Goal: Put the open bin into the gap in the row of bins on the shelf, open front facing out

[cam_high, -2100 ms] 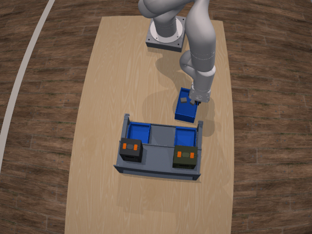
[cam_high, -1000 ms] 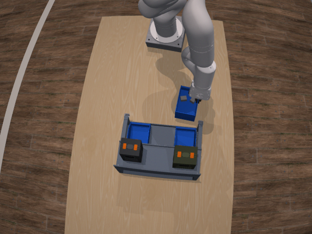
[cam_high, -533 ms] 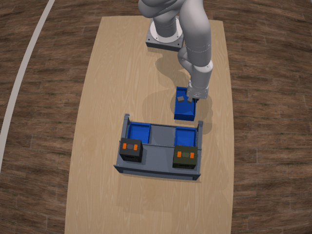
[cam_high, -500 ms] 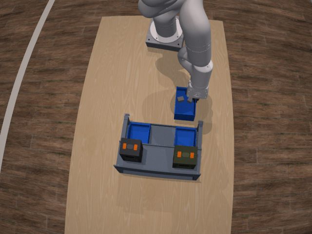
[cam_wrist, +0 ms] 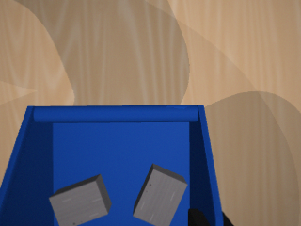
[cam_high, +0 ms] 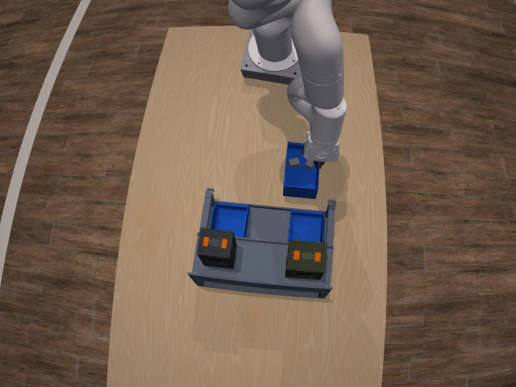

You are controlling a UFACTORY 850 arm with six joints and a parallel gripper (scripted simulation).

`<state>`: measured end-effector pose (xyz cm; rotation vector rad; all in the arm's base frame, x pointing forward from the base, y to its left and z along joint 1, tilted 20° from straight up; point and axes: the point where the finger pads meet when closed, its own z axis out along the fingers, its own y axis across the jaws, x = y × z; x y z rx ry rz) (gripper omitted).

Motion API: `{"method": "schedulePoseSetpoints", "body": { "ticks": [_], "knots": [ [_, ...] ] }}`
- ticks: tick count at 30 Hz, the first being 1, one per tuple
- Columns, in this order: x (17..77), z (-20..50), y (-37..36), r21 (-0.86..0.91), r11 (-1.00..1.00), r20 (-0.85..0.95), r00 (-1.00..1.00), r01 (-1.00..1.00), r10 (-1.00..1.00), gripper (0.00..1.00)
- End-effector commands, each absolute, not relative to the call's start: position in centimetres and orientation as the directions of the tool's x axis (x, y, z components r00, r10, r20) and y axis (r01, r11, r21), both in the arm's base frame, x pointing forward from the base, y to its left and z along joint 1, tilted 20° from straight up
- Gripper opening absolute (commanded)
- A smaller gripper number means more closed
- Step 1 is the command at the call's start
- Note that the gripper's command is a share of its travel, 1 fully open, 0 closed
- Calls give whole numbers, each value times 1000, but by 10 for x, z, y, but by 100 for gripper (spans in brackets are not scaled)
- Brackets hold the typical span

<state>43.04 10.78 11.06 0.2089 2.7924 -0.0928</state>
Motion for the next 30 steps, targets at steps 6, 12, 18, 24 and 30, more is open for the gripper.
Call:
{"method": "schedulePoseSetpoints", "body": {
  "ticks": [6,12,18,24,30],
  "knots": [
    [425,110,94,-38,987,-338,-931,155,133,0],
    [425,110,94,-38,987,-338,-931,155,133,0],
    [425,110,94,-38,987,-338,-931,155,133,0],
    [420,109,80,-38,987,-338,-932,155,133,0],
    [420,109,80,-38,987,-338,-932,155,133,0]
  ]
}}
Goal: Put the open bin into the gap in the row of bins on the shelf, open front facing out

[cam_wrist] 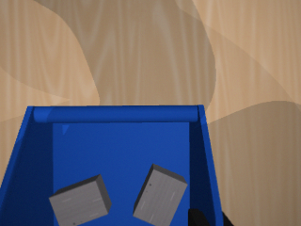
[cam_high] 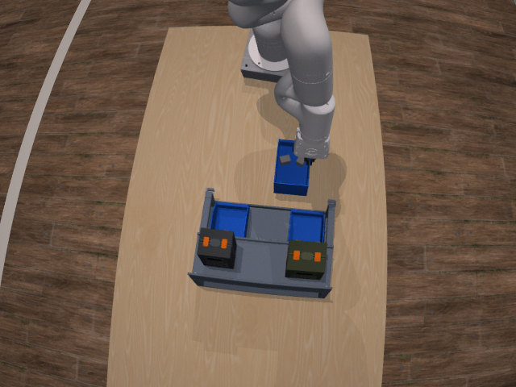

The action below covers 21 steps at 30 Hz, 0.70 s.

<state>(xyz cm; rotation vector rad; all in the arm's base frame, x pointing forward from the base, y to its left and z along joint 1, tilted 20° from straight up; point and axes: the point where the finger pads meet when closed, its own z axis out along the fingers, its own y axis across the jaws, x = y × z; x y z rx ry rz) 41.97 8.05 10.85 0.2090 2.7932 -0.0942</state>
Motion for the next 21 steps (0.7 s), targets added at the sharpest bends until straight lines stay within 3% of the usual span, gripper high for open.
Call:
{"method": "schedulePoseSetpoints", "body": {
  "ticks": [1,21],
  "knots": [
    [420,109,80,-38,987,-338,-932,155,133,0],
    [415,108,66,-39,987,-338,-932,155,133,0]
  ]
}}
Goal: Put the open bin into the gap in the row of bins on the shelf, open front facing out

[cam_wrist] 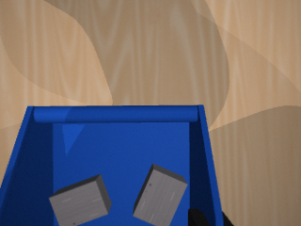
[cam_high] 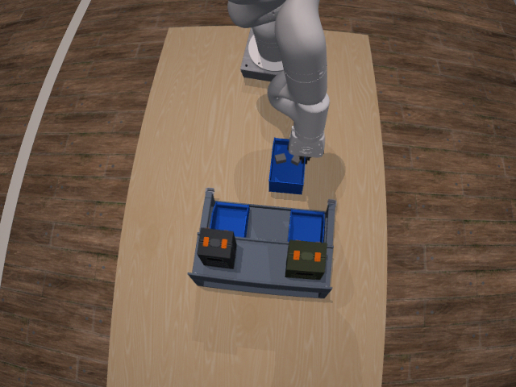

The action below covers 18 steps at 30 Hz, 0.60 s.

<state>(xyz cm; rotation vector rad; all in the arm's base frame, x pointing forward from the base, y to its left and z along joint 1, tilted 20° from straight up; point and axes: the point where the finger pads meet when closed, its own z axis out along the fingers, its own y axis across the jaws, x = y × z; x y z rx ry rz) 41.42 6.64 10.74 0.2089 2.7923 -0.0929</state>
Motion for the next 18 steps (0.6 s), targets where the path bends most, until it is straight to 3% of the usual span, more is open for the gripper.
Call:
{"method": "schedulePoseSetpoints", "body": {
  "ticks": [1,18],
  "knots": [
    [415,108,66,-39,987,-338,-932,155,133,0],
    [409,107,53,-39,987,-338,-932,155,133,0]
  ]
}}
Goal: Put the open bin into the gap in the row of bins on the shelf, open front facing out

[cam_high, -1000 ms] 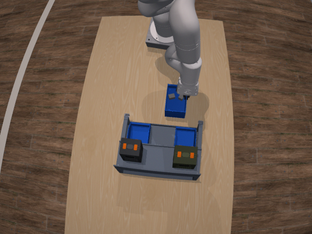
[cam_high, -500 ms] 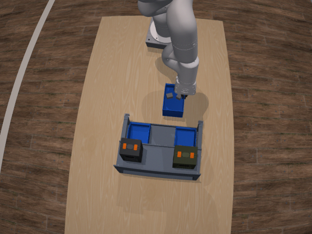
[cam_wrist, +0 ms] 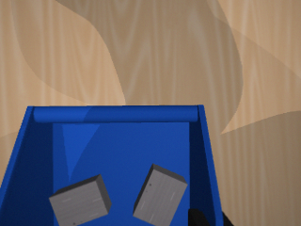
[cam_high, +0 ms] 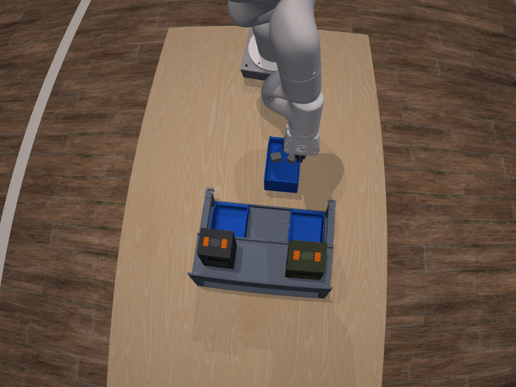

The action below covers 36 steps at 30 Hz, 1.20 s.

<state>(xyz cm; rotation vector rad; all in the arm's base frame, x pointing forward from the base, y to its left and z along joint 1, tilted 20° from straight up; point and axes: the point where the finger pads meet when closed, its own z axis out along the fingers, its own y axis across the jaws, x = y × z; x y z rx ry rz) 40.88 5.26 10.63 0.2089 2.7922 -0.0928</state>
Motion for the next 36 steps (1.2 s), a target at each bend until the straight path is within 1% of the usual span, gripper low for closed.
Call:
{"method": "schedulePoseSetpoints", "body": {
  "ticks": [1,5,36],
  "knots": [
    [408,106,49,-39,987,-338,-932,155,133,0],
    [401,105,32,-39,987,-338,-932,155,133,0],
    [396,104,20,-39,987,-338,-932,155,133,0]
  ]
}}
